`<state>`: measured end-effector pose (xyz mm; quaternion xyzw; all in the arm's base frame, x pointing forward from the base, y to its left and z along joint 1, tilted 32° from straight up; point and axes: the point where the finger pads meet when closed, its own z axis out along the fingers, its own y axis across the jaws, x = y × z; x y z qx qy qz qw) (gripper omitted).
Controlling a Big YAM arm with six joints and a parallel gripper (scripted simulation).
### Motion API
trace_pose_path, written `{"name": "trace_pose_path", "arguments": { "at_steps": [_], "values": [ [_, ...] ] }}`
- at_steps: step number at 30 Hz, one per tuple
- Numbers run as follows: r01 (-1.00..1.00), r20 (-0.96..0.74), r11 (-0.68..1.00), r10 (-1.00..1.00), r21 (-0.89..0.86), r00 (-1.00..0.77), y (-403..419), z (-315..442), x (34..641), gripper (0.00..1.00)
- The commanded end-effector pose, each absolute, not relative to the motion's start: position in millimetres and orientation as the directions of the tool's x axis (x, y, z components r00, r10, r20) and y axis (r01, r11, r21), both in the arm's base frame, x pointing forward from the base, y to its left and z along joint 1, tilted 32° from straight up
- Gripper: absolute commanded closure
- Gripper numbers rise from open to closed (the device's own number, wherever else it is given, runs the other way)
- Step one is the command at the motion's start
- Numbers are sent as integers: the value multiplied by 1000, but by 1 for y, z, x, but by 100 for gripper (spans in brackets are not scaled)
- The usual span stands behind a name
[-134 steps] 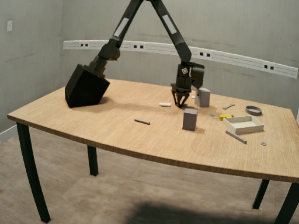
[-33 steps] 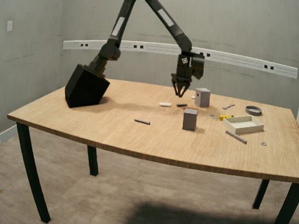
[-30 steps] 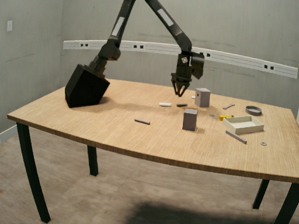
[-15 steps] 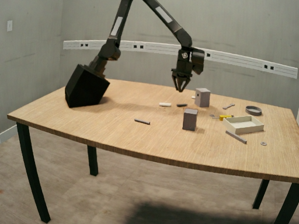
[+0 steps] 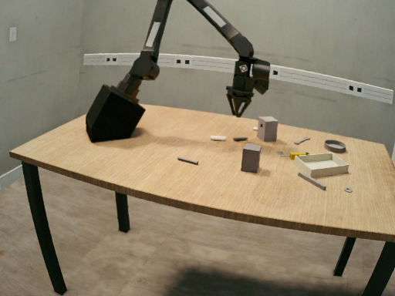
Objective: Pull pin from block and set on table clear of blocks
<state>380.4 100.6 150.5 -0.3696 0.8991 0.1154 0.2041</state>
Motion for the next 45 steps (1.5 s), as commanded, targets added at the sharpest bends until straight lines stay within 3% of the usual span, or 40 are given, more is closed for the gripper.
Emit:
{"name": "trace_pose_path", "arguments": {
  "at_steps": [1, 45],
  "values": [
    [-714, -501, 700, -615, 7, -608, 92, 189, 392, 68],
    [-715, -488, 699, -617, 19, -617, 87, 197, 385, 68]
  ]
}}
